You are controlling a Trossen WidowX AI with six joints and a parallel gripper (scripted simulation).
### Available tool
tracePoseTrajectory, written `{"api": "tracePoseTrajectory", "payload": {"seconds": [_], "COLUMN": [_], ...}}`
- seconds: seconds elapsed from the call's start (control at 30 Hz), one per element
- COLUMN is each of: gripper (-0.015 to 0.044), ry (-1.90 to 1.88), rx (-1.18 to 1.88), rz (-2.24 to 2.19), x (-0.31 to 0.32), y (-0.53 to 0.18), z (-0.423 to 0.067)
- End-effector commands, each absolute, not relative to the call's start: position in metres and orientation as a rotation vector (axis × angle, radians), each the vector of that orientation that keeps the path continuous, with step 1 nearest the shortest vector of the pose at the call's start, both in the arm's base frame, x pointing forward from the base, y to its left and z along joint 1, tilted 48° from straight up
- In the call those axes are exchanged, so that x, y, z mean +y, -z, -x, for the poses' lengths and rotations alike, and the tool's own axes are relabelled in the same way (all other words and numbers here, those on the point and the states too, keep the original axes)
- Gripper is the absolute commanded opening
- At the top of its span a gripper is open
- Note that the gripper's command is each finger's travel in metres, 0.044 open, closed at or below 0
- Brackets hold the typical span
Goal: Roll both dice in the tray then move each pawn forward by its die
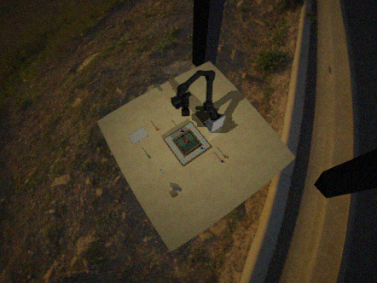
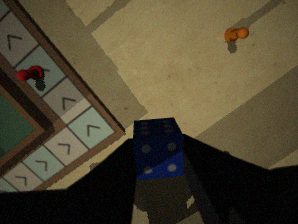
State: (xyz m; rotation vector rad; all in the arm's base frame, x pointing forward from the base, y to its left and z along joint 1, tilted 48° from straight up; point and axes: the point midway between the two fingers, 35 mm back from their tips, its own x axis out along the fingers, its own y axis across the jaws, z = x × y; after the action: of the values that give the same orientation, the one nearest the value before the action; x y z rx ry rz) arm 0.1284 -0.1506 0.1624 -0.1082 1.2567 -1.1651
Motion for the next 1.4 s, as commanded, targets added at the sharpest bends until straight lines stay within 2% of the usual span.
{"api": "tracePoseTrajectory", "payload": {"seconds": [0.0, 0.7, 1.37], "gripper": [0.0, 0.0, 0.0], "ry": [1.095, 0.599, 0.068], "rx": [1.325, 1.648, 1.835], "rz": [0.189, 0.665, 1.102], "x": [-0.15, -0.133, -0.098], "y": [-0.158, -0.116, -0.051], "z": [-0.141, -0.216, -0.272]}}
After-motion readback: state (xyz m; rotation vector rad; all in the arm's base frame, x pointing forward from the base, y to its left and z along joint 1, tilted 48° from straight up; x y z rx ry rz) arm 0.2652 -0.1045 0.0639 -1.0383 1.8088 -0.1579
